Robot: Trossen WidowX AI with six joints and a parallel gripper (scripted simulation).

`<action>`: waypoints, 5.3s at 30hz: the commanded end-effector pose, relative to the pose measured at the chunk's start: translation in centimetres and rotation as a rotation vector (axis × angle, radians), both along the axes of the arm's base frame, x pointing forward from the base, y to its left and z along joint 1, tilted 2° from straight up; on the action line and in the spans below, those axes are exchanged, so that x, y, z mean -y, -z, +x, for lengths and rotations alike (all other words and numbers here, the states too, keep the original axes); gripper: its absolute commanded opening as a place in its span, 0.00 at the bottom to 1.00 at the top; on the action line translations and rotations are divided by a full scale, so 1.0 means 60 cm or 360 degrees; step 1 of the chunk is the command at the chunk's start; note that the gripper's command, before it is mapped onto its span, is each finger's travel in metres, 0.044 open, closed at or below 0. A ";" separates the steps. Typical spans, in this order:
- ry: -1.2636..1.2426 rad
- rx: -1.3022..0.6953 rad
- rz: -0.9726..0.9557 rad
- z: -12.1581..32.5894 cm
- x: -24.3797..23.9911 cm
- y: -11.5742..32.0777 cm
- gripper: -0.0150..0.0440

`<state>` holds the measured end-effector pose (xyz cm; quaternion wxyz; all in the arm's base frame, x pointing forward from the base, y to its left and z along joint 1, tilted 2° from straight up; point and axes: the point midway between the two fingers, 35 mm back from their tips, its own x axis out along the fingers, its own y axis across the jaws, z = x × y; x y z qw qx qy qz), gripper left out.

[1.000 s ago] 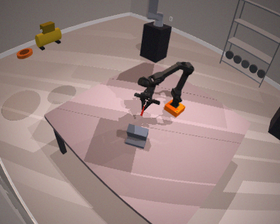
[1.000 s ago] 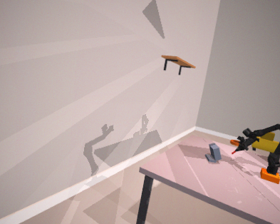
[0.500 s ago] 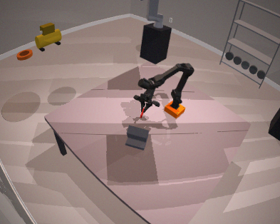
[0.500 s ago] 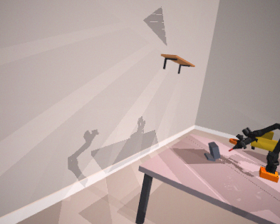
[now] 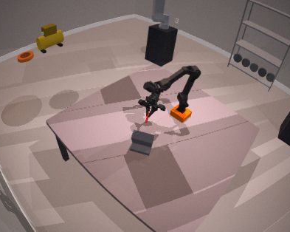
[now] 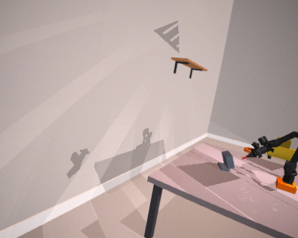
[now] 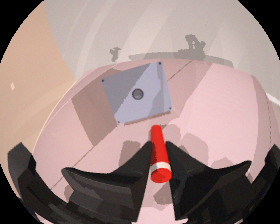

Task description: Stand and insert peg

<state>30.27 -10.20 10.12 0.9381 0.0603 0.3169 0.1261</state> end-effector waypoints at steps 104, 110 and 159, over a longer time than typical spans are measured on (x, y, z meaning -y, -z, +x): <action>-0.0117 0.0262 0.0143 0.118 -0.076 0.038 0.25; -0.0117 0.0262 0.0142 0.121 -0.074 0.034 0.25; -0.0117 0.0264 0.0143 0.141 -0.081 0.039 0.25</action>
